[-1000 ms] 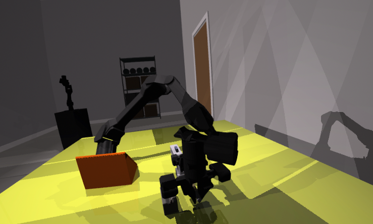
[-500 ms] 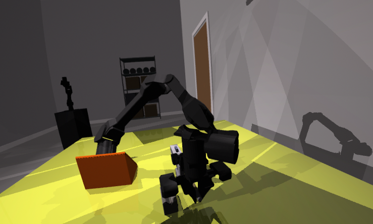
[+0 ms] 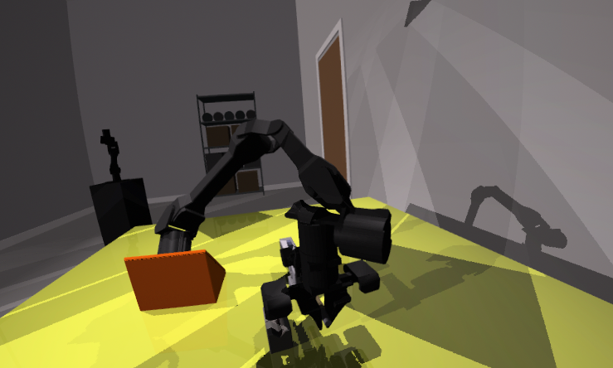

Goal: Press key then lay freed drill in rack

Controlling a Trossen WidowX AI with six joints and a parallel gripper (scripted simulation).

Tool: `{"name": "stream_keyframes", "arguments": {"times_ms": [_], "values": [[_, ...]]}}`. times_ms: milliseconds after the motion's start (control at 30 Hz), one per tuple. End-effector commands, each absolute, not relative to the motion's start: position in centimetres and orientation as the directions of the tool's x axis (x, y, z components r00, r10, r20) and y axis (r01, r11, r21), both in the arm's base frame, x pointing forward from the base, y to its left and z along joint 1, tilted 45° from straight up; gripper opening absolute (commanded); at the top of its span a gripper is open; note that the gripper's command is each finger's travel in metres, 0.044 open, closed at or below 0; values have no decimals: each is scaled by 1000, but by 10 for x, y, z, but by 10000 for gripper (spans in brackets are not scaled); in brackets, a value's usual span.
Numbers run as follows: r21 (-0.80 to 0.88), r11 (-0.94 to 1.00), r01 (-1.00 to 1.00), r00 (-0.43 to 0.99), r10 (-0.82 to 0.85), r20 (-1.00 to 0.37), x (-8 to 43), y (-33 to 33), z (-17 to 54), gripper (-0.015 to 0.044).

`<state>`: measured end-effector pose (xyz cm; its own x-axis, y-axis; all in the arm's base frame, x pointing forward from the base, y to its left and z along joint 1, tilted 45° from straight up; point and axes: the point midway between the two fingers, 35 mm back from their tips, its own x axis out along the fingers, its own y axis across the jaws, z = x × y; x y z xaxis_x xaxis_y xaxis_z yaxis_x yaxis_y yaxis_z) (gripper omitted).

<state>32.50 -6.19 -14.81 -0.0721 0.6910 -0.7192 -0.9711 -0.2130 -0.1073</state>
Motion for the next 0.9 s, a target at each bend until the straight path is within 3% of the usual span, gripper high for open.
{"name": "stream_keyframes", "arguments": {"times_ms": [0, 867], "values": [[-110, -217, -970, -72, 688, -722, 325, -64, -146, 0], [-110, -217, -970, -73, 687, -723, 324, -70, -136, 0]]}}
